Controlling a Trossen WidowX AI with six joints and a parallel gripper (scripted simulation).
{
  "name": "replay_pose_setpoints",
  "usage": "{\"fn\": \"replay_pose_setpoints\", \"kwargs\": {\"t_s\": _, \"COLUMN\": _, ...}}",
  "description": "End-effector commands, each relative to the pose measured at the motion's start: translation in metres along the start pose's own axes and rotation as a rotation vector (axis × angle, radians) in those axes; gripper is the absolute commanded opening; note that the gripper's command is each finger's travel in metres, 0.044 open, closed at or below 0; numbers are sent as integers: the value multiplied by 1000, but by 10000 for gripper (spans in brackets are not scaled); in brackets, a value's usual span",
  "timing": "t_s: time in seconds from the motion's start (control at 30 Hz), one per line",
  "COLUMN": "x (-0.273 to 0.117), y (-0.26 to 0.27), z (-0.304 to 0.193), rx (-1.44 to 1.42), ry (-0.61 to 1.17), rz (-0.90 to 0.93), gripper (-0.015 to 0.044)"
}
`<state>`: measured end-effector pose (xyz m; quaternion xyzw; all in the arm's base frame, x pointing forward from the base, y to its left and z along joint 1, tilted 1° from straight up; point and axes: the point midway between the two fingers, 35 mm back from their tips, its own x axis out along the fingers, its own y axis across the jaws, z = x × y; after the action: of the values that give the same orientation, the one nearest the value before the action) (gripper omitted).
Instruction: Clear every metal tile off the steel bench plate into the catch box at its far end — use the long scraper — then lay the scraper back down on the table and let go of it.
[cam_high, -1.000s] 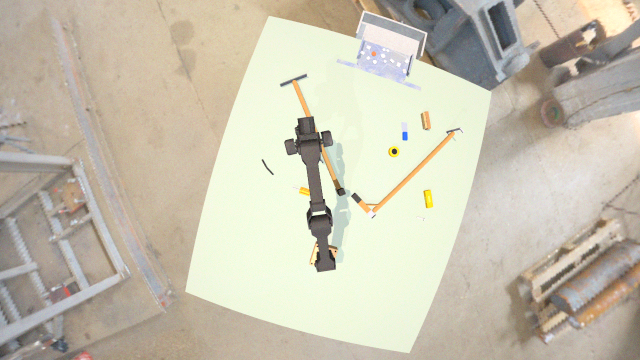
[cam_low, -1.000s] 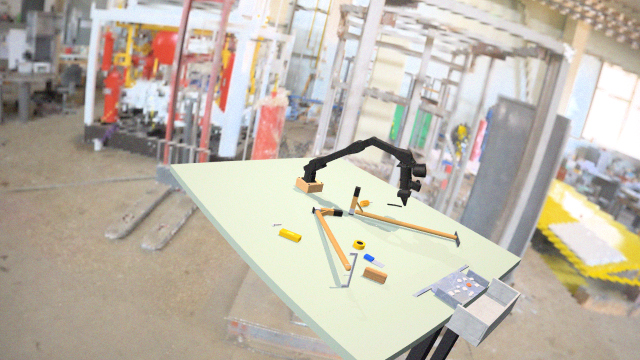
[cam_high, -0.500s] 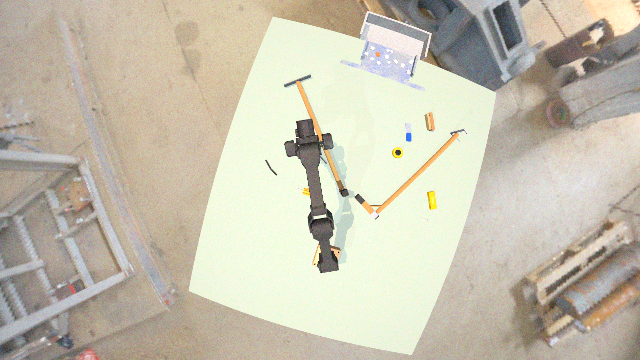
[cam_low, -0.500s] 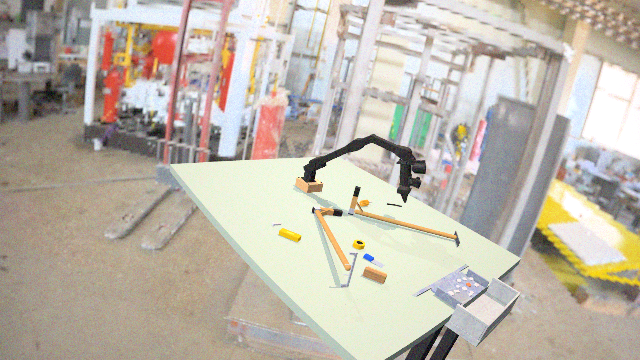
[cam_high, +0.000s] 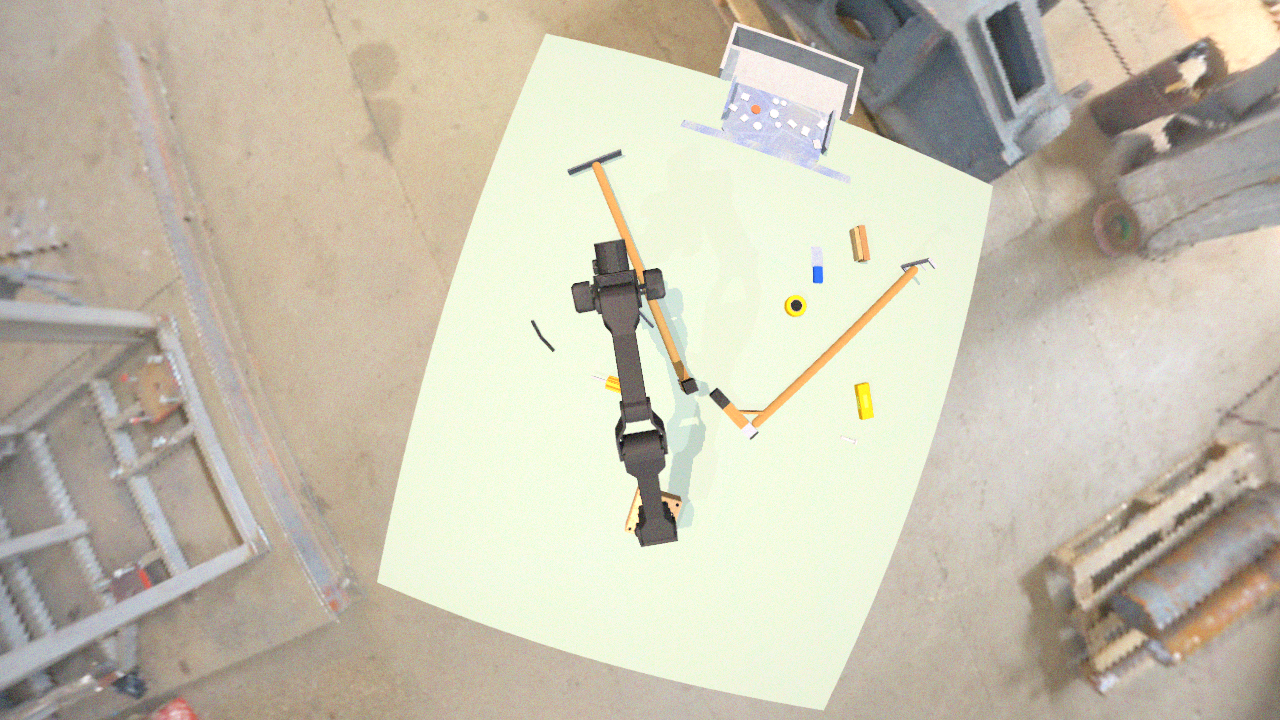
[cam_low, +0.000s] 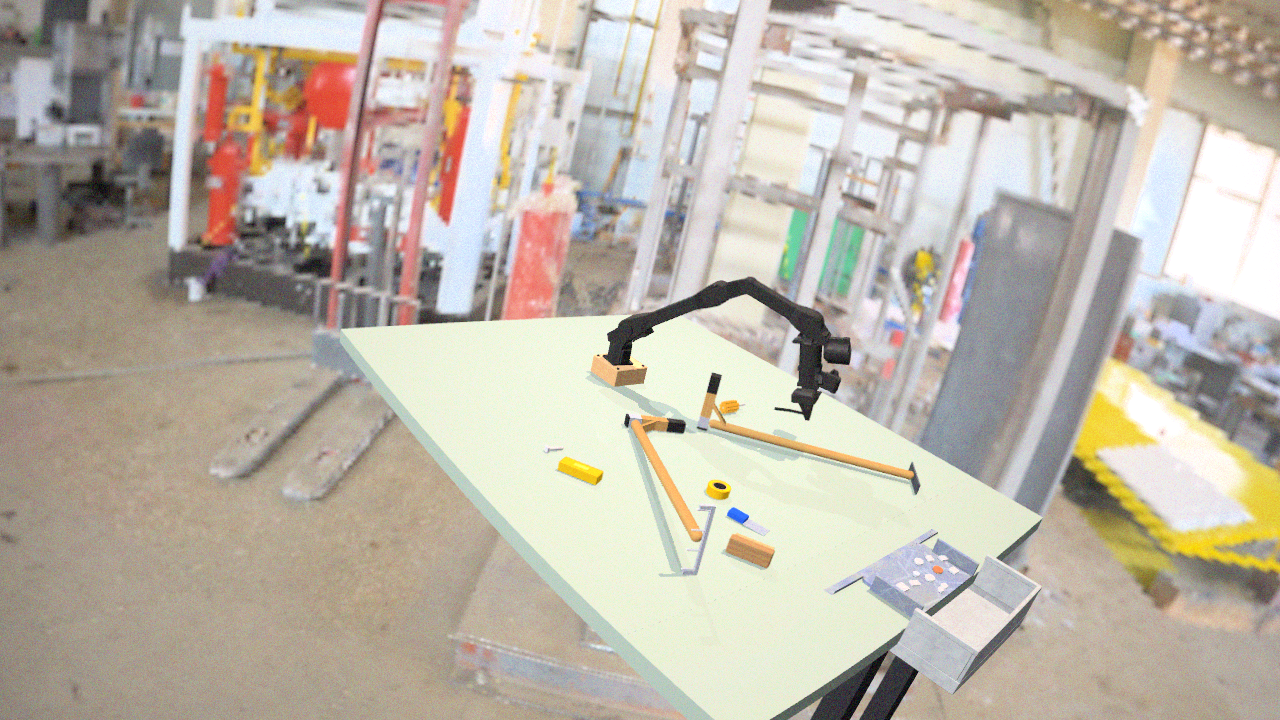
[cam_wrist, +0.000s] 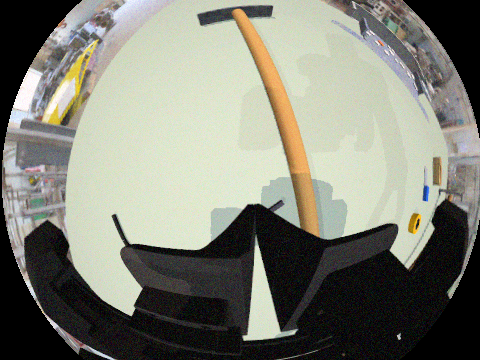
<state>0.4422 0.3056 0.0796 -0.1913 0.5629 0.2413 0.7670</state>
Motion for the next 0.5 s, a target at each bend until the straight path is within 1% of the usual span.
{"fn": "replay_pose_setpoints", "kwargs": {"t_s": 0.0, "x": 10, "y": -1, "z": -2, "rx": 7, "ry": 8, "rz": -6, "gripper": 0}}
{"fn": "replay_pose_setpoints", "kwargs": {"t_s": 0.47, "x": 46, "y": -1, "z": -12, "rx": 20, "ry": 30, "rz": -7, "gripper": 0}}
